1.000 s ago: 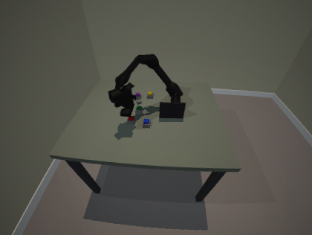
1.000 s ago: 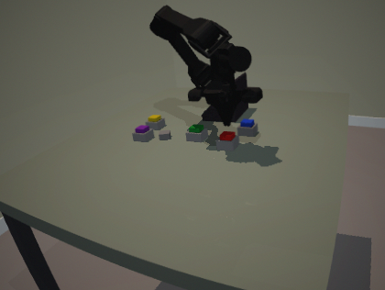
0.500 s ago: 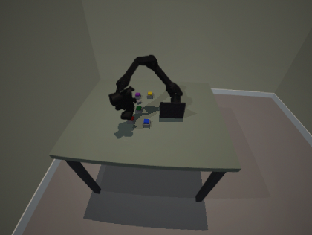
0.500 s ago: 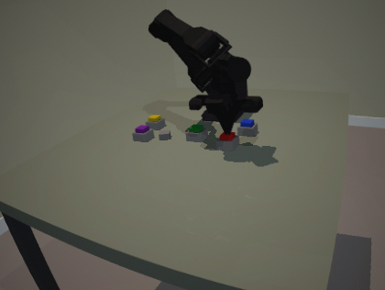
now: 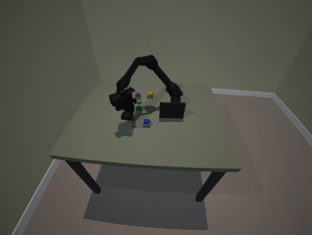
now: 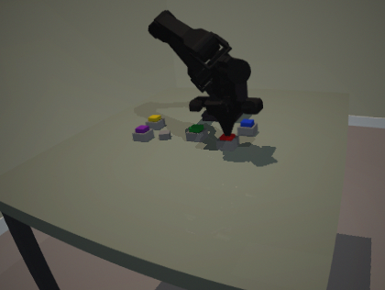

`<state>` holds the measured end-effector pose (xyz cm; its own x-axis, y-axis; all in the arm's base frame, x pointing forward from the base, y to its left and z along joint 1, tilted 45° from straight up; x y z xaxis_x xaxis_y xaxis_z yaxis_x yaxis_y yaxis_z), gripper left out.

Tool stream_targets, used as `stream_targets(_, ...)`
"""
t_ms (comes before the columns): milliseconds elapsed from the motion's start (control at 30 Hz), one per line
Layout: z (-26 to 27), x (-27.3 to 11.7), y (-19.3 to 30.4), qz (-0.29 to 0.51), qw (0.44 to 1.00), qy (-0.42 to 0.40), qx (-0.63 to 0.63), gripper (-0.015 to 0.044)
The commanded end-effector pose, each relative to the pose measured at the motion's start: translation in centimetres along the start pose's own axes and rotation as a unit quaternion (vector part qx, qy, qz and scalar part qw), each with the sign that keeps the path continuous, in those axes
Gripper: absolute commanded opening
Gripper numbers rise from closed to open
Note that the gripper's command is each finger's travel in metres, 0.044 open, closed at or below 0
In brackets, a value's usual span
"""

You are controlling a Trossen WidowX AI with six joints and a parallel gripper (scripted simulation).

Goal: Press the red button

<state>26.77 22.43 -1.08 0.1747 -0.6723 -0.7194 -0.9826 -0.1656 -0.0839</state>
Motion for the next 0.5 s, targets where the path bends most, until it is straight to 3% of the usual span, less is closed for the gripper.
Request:
stream_targets(0,-0.1,0.3,0.0,0.002,1.000,0.003,-0.002,0.0020)
stream_targets(200,-0.1,0.3,0.0,0.002,1.000,0.003,-0.002,0.0020)
stream_targets(333,-0.1,-2.9,0.0,0.002,1.000,0.002,-0.002,0.0020)
stream_targets(467,-0.1,-3.1,0.0,0.002,1.000,0.003,-0.002,0.0020)
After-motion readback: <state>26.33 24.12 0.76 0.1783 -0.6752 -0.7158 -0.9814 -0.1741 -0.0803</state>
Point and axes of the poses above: the point midway between the two fingers, 35 mm back from their tips, its own x axis out along the fingers, its own z axis across the jaws, y = z × x, the point moved 9 cm from there along -x, back along the fingers, and after that the axes turned 2 degrees about x, right-handed, at the moved point
